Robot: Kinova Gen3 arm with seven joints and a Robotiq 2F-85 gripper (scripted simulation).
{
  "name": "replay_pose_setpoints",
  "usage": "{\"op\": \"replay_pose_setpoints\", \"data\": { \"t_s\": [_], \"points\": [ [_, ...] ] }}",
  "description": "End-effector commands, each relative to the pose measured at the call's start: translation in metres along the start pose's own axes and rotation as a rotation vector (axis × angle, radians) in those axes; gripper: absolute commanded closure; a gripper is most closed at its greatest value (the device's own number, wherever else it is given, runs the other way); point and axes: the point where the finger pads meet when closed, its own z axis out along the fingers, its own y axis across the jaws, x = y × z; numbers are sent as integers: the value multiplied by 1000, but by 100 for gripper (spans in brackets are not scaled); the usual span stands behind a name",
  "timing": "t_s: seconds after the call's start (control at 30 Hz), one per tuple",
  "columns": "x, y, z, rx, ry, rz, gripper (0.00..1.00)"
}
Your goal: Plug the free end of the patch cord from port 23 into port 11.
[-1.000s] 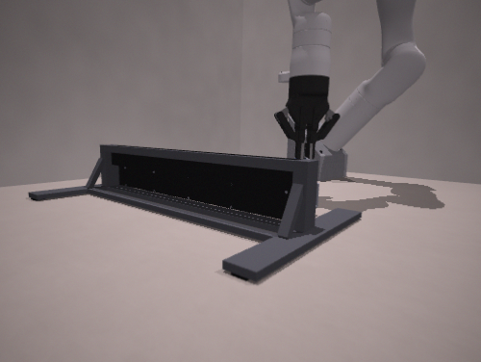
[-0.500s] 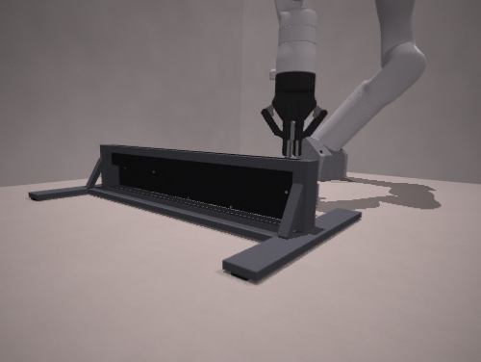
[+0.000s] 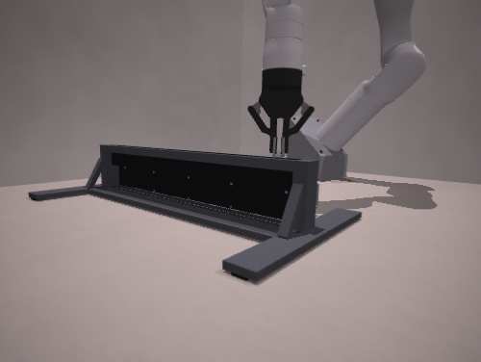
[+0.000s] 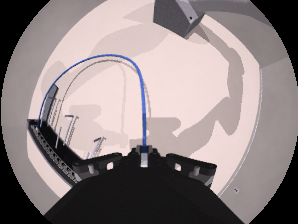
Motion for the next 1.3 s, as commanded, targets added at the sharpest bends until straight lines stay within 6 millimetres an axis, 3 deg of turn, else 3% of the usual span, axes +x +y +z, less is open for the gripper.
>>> {"op": "replay_pose_setpoints", "data": {
  "t_s": [0.0,1.27],
  "points": [
    [-3,-6,0,1,-1,22,100],
    [-17,-56,-10,1,-1,317,100]
  ]
}}
